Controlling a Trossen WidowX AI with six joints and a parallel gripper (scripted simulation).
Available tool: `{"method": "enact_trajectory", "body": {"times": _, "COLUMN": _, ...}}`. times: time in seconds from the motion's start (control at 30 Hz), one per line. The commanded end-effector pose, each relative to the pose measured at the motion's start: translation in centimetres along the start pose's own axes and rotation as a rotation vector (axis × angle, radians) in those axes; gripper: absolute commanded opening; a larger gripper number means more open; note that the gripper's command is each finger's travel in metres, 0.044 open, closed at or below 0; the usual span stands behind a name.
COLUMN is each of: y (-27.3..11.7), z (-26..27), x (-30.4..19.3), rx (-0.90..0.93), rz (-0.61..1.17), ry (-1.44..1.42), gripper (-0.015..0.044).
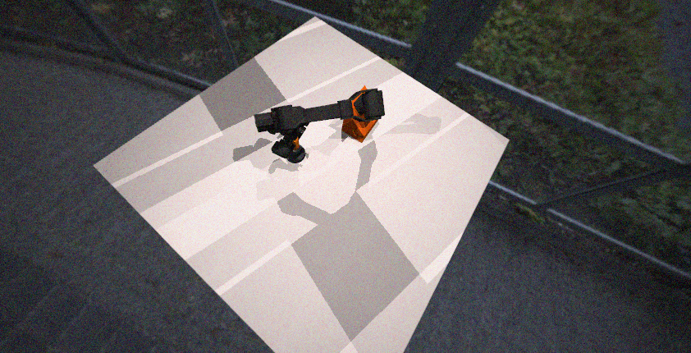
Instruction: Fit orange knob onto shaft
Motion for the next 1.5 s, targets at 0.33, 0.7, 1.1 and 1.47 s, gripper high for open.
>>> {"method": "enact_trajectory", "body": {"times": 0.33, "y": 2.0, "z": 0.0, "x": 0.2, "rx": 0.002, "rz": -0.002, "ry": -0.003, "gripper": 0.0000}}
{"method": "enact_trajectory", "body": {"times": 0.7, "y": 2.3, "z": 0.2, "x": 0.3, "rx": 0.002, "rz": -0.002, "ry": -0.003, "gripper": 0.0000}}
{"method": "enact_trajectory", "body": {"times": 1.1, "y": 2.3, "z": 0.0, "x": 0.1, "rx": 0.002, "rz": -0.002, "ry": -0.003, "gripper": 0.0000}}
{"method": "enact_trajectory", "body": {"times": 1.47, "y": 1.7, "z": -0.1, "x": 0.0, "rx": 0.002, "rz": -0.003, "ry": -0.129, "gripper": 0.0000}}
Point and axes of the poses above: the point midway between the two fingers, 35 mm back from their tips, its own y axis out along the fingers, its own z axis across the jaws, x = y × z, the point moved 5 cm from there along -y, back along the fingers, and after that the axes turned 1 degree about y, right-handed, at the moved point
